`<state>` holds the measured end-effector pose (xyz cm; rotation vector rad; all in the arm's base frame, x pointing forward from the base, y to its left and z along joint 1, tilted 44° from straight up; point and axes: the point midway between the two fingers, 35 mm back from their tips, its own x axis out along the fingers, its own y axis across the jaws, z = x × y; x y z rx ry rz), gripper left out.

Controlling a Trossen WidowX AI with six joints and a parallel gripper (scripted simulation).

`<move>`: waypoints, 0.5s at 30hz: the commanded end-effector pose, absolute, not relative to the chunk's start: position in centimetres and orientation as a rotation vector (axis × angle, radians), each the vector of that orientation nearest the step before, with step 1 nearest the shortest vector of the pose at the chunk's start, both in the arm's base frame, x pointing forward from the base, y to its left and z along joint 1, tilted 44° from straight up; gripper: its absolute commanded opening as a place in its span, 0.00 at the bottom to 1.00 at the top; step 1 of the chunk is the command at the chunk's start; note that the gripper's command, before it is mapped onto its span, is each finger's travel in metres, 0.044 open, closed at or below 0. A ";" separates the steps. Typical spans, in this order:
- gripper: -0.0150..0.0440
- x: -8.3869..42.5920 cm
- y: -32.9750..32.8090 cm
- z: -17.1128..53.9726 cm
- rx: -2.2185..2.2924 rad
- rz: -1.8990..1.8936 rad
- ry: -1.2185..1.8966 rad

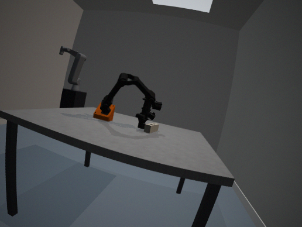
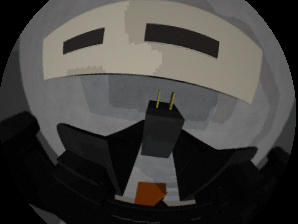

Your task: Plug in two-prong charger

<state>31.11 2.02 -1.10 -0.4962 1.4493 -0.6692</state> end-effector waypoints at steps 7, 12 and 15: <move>0.25 31.4 2.0 -0.9 -0.505 -0.668 1.448; 0.25 31.5 2.0 -0.9 -0.505 -0.668 1.448; 0.25 31.5 2.0 -0.9 -0.505 -0.668 1.448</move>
